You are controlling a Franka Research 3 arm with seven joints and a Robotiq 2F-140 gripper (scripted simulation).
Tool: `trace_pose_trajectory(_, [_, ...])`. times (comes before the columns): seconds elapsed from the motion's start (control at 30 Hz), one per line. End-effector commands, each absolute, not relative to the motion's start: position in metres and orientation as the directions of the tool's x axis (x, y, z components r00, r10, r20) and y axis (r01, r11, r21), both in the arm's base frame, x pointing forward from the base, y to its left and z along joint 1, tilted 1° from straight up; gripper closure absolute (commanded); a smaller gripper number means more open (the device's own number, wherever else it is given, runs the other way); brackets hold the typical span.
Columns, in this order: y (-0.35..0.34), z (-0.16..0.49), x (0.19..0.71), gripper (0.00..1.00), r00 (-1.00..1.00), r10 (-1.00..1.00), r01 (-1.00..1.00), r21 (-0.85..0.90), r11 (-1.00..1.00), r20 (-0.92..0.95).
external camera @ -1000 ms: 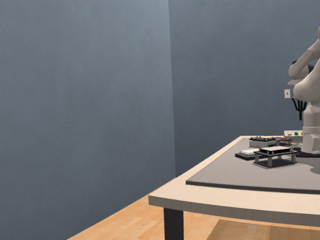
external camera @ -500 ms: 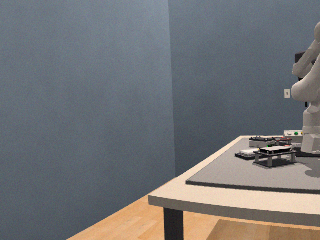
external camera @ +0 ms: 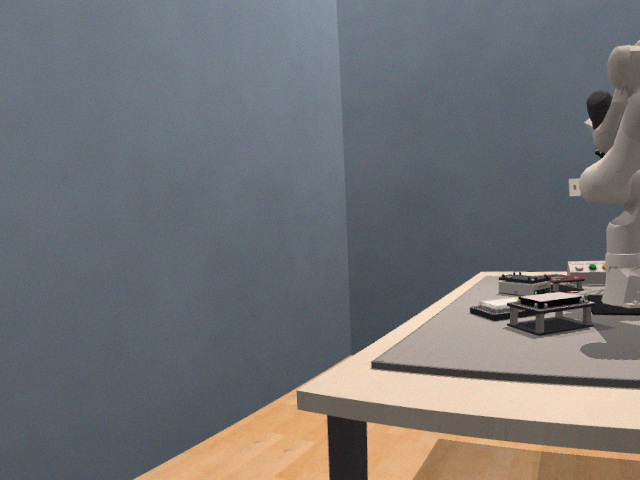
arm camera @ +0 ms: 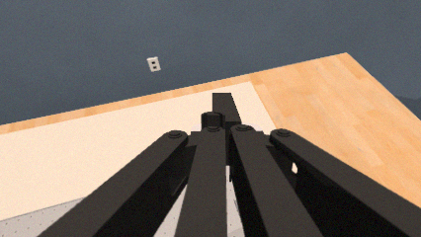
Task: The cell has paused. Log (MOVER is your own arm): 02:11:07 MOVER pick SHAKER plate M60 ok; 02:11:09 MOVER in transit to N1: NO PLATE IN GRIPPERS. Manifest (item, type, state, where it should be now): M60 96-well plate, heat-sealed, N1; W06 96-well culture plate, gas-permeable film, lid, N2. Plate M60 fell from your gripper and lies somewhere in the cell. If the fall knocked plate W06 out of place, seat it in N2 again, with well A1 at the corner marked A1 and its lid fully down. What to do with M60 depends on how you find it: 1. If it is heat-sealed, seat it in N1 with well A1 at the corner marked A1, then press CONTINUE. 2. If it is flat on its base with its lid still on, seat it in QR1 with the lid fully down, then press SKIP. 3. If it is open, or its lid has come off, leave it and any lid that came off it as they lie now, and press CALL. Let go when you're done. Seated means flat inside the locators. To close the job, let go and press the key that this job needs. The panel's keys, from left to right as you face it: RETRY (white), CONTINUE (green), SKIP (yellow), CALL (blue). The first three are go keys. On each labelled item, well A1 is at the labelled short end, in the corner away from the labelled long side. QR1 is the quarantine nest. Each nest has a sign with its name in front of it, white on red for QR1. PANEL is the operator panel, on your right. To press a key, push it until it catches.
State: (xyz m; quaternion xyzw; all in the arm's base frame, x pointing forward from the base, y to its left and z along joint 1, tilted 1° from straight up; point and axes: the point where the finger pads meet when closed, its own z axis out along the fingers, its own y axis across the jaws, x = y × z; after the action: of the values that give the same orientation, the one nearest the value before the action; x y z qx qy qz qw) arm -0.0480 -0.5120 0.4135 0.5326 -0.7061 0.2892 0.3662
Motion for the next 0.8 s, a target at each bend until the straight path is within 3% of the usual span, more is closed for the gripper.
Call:
trace_pose_trajectory(0.0, [-0.524,0.453,-0.032,0.90,-0.241,-0.348,-0.945,-0.137,0.297,0.906])
trace_pose_trajectory(0.37, [-0.522,0.484,0.008,0.90,-0.117,-0.215,-0.979,-0.076,0.190,0.970])
trace_pose_trajectory(0.77, [-0.510,0.430,0.060,0.90,0.022,-0.266,-0.999,0.032,0.036,0.964])
